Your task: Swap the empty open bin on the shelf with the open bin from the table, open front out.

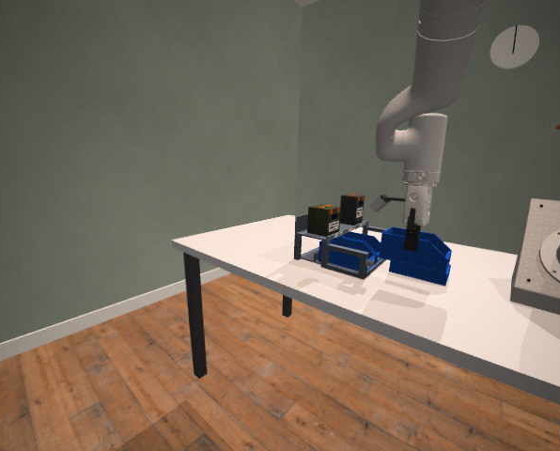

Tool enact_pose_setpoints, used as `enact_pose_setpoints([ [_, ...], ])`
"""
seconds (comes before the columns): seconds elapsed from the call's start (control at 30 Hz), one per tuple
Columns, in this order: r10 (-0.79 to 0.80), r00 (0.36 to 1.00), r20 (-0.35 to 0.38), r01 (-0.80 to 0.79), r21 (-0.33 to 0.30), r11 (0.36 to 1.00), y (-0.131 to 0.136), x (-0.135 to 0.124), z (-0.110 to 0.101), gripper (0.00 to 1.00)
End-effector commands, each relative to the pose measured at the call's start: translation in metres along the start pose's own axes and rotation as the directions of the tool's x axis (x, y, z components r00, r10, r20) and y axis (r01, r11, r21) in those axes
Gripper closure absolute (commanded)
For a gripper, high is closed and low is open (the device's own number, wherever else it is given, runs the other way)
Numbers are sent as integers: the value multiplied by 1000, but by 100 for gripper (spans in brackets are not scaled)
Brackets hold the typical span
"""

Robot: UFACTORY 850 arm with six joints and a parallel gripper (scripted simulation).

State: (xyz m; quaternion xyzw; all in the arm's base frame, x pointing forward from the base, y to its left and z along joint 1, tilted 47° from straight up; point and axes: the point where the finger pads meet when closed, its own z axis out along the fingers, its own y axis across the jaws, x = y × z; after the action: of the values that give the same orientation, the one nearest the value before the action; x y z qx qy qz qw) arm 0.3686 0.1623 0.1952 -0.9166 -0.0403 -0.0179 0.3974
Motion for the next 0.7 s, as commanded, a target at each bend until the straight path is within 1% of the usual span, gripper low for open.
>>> enact_pose_setpoints([
  [0.0, -1, 1000, -1, 1, 0, 1000, -1, 1, 0, 100],
  [0.4, -1, 1000, -1, 1, 0, 1000, -1, 1, 0, 100],
  [0.67, -1, 1000, -1, 1, 0, 1000, -1, 1, 10, 100],
])
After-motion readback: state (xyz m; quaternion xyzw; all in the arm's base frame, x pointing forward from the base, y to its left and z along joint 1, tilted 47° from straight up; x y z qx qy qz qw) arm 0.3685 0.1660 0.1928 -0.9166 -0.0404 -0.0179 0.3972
